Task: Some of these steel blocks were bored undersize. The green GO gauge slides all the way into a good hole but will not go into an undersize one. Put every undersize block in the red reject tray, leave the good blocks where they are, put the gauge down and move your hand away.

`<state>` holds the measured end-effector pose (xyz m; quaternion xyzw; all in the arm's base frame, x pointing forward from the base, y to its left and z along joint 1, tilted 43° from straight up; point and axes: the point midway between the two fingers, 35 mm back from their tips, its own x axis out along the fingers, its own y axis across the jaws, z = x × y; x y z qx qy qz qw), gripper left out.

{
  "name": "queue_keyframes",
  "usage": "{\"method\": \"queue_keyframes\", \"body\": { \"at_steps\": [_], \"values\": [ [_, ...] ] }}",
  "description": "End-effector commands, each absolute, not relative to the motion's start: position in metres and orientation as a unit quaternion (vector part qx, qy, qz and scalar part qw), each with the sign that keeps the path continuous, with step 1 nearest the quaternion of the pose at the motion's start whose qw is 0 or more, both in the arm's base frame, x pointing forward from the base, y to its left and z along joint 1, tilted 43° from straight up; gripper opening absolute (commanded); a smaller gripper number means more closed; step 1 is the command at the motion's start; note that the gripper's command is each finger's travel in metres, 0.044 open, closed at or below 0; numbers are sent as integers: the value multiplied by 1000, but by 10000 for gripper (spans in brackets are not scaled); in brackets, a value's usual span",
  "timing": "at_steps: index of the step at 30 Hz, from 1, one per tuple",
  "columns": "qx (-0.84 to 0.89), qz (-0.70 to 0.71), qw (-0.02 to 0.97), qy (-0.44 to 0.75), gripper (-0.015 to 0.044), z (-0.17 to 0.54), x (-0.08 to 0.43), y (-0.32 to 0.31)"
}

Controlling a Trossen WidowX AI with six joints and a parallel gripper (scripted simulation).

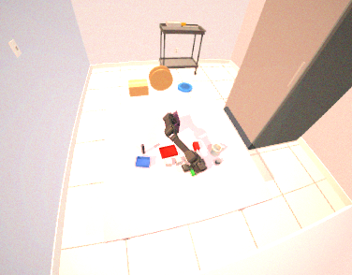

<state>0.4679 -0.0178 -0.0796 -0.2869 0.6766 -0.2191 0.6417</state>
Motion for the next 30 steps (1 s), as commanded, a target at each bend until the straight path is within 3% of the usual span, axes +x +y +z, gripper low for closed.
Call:
{"method": "queue_keyframes", "body": {
  "at_steps": [1, 30],
  "values": [
    [-293, -216, 644, 673, 0, -79, 468, -15],
    [-295, -213, 649, 668, 0, -79, 457, -19]
  ]
}}
